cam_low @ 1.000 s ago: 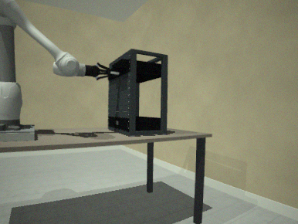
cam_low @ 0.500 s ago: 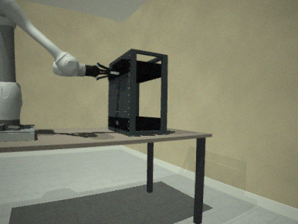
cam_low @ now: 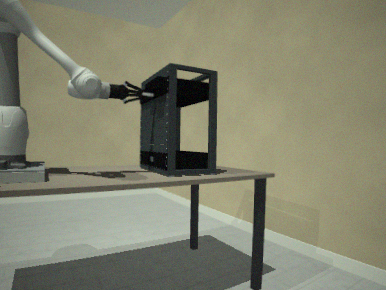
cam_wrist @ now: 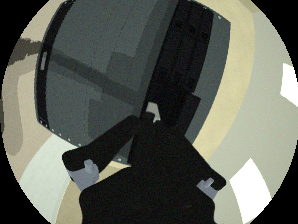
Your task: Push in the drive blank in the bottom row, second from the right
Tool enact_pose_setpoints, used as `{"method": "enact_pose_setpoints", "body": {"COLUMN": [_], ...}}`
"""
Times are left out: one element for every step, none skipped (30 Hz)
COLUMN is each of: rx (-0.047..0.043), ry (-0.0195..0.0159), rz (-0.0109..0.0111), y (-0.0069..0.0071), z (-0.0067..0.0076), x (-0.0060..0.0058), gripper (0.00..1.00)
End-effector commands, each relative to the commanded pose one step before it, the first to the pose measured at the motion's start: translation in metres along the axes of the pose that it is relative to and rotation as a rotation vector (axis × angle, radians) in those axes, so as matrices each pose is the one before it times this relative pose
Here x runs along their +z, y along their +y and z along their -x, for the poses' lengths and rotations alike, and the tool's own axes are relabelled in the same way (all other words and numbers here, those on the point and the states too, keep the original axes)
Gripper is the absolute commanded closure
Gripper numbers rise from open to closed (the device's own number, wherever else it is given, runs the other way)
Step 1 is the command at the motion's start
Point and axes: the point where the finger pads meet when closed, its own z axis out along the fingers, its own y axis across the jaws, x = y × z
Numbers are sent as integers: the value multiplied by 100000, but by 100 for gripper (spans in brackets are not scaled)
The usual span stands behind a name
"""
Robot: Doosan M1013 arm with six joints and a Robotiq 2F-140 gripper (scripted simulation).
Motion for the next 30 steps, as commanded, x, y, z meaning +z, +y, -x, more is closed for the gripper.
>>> {"method": "enact_pose_setpoints", "body": {"rx": [5, 0, 0, 0, 0, 0, 0, 0, 0, 0, 0, 0, 0, 0, 0, 0, 0, 0, 0, 0, 0, 0, 0, 0, 0, 0, 0, 0, 0, 0], "ry": [-7, 0, 0, 0, 0, 0, 0, 0, 0, 0, 0, 0, 0, 0, 0, 0, 0, 0, 0, 0, 0, 0, 0, 0, 0, 0, 0, 0, 0, 0], "rz": [-13, 0, 0, 0, 0, 0, 0, 0, 0, 0, 0, 0, 0, 0, 0, 0, 0, 0, 0, 0, 0, 0, 0, 0, 0, 0, 0, 0, 0, 0], "y": [-6, 0, 0, 0, 0, 0, 0, 0, 0, 0, 0, 0, 0, 0, 0, 0, 0, 0, 0, 0, 0, 0, 0, 0, 0, 0, 0, 0, 0, 0], "z": [4, 0, 0, 0, 0, 0, 0, 0, 0, 0, 0, 0, 0, 0, 0, 0, 0, 0, 0, 0, 0, 0, 0, 0, 0, 0, 0, 0, 0, 0], "x": [-802, -460, -521, -568, -600, -616, -616, -600, -570, -527, -472, -409, -341, 0, 0, -270, -198, -132, -74, -30, -5, 0, 0, 0, 0, 0, 0, 0, 0, 0], "gripper": [100, 100, 100, 100, 100, 100, 100, 100, 100, 100, 100, 100, 100, 100, 100, 100, 100, 100, 100, 100, 100, 100, 100, 100, 100, 100, 100, 100, 100, 100]}}
